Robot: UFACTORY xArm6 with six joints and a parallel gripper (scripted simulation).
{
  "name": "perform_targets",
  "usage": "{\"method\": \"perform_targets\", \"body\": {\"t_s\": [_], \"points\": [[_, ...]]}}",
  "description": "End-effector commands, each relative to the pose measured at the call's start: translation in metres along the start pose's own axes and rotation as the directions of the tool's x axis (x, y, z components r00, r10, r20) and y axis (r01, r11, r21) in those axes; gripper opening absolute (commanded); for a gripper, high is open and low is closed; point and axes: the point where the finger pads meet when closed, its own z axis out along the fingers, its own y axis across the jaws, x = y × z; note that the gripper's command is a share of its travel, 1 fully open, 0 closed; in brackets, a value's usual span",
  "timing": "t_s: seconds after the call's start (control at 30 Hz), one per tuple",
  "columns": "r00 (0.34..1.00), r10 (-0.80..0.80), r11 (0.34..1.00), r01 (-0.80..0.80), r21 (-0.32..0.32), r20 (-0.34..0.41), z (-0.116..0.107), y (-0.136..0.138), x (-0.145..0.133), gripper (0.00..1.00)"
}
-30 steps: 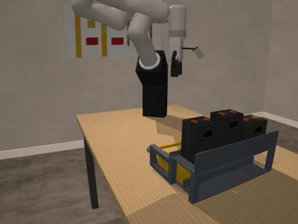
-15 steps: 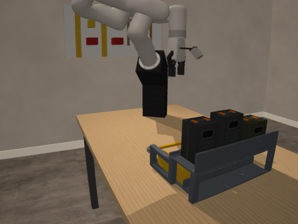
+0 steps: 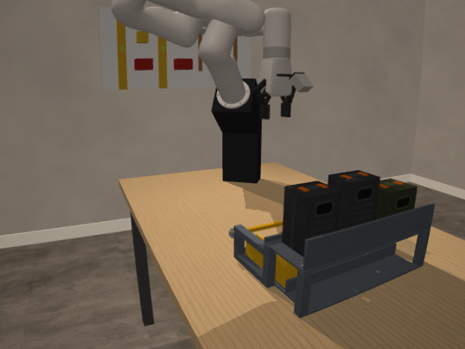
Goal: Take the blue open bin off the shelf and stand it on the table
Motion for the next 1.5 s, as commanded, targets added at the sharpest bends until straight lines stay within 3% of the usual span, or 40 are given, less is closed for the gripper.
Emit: {"method": "perform_targets", "body": {"t_s": [0.0,0.2,1.17,1.33,1.47], "points": [[1.000,0.003,1.000,-0.003,0.000,-0.001,-0.001,0.000,0.001,1.00],[0.966,0.259,0.966,-0.259,0.000,-0.001,-0.001,0.000,0.001,1.00],[0.945,0.326,0.945,-0.326,0.000,-0.001,-0.001,0.000,0.001,1.00],[0.945,0.326,0.945,-0.326,0.000,-0.001,-0.051,0.000,0.001,1.00],[0.945,0.326,0.945,-0.326,0.000,-0.001,-0.051,0.000,0.001,1.00]]}}
